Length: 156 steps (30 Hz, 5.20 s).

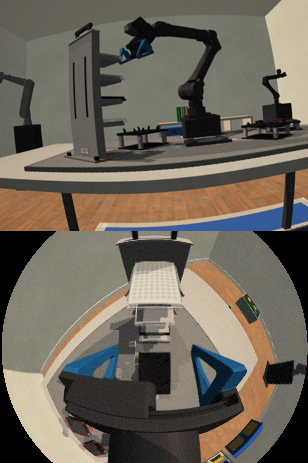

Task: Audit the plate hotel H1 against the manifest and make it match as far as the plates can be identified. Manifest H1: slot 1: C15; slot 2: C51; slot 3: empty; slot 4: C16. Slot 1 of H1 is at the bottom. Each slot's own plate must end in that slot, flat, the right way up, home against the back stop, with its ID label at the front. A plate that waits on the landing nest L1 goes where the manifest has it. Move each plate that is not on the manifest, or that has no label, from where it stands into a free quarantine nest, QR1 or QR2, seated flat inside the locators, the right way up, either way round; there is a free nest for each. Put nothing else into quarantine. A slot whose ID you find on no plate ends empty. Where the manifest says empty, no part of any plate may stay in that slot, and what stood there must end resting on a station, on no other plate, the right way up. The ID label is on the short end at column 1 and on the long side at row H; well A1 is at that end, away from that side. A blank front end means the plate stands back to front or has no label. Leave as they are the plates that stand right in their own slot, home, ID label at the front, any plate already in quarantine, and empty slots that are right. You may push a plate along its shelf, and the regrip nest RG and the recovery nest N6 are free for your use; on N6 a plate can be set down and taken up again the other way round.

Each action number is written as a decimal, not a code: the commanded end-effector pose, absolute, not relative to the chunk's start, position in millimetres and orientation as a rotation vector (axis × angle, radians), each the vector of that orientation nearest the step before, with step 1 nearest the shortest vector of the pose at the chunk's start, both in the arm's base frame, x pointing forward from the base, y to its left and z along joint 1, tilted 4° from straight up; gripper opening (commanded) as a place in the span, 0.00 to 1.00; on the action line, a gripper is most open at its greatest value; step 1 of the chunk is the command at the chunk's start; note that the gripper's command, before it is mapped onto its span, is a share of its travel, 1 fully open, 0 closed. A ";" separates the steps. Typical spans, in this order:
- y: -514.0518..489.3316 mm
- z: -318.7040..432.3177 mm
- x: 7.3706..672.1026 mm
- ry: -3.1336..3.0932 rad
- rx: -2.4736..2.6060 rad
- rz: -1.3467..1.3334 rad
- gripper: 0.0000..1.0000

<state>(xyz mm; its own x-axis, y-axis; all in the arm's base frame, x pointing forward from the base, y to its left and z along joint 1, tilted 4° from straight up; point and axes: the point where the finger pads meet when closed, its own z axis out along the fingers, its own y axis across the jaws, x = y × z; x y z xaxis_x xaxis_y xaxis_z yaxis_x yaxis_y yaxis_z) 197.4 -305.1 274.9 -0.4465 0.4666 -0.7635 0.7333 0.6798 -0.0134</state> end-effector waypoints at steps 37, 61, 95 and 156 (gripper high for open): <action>-321.3 293.3 210.0 2.082 0.897 -0.473 1.00; -321.3 293.3 210.0 2.082 0.897 -0.473 1.00; -295.0 272.8 184.5 2.113 0.914 -0.458 1.00; -331.1 238.3 218.5 2.054 0.882 -0.485 1.00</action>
<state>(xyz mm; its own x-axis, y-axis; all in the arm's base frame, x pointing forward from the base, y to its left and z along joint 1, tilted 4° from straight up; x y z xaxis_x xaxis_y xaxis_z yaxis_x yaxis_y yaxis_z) 204.6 -312.8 196.6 -0.4474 0.4695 -0.7612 0.7326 0.6805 -0.0108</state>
